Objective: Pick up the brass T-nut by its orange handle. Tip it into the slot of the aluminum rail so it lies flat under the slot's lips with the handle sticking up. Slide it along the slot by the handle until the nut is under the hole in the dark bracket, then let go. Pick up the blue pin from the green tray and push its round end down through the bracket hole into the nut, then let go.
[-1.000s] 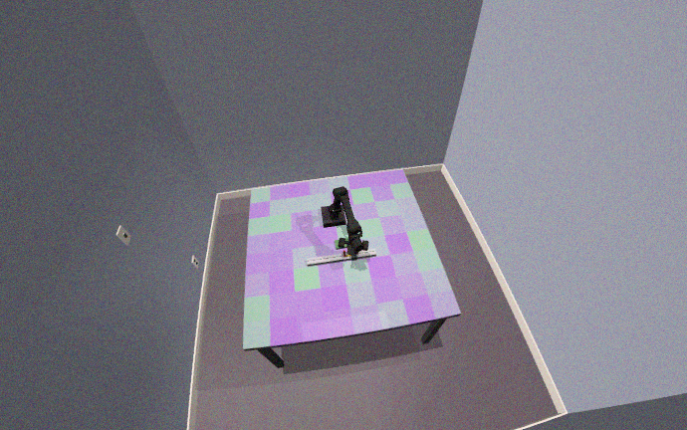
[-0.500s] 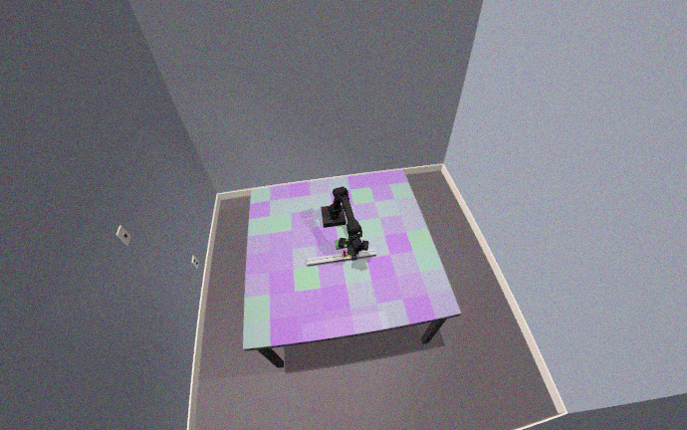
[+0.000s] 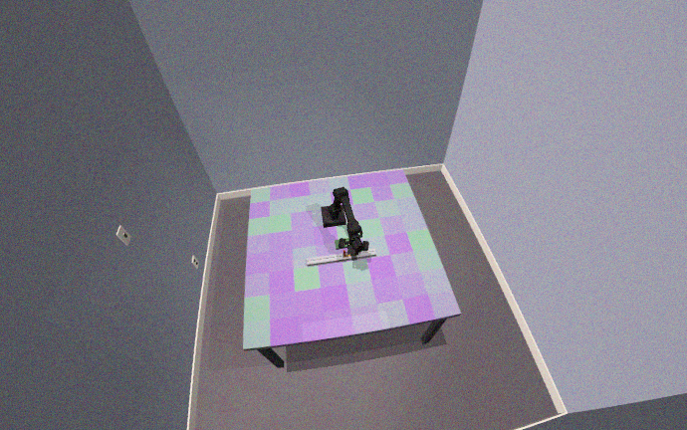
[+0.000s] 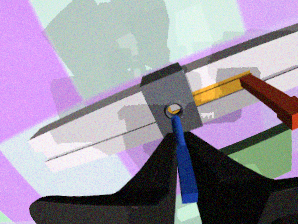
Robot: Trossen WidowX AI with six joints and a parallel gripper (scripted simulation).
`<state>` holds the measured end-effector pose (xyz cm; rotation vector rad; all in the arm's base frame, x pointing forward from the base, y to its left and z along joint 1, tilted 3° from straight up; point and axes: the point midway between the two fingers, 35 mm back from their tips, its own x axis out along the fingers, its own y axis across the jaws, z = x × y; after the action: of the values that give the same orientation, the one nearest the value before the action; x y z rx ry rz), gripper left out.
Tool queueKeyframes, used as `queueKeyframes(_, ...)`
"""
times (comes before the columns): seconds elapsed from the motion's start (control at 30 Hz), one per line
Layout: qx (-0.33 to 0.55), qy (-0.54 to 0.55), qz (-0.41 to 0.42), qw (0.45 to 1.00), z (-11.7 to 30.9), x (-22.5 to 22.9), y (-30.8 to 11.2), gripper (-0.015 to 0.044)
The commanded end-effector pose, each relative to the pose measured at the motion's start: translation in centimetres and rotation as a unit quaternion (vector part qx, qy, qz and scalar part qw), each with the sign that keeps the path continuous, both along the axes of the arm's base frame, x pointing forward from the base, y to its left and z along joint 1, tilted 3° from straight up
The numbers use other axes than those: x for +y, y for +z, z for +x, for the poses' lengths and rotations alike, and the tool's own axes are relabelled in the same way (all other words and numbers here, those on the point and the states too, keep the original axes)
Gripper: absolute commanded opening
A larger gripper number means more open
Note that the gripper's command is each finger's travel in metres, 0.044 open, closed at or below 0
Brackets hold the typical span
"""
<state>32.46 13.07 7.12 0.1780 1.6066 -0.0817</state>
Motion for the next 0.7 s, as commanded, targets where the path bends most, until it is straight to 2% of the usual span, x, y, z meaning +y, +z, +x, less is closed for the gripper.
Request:
queueKeyframes(0.0, 0.003, 0.000, 0.001, 1.000, 0.0, 0.0, -0.2, -0.0150)
queueKeyframes(0.67, 0.003, 0.000, 0.001, 1.000, -0.3, -0.1, -1.5, -0.0150)
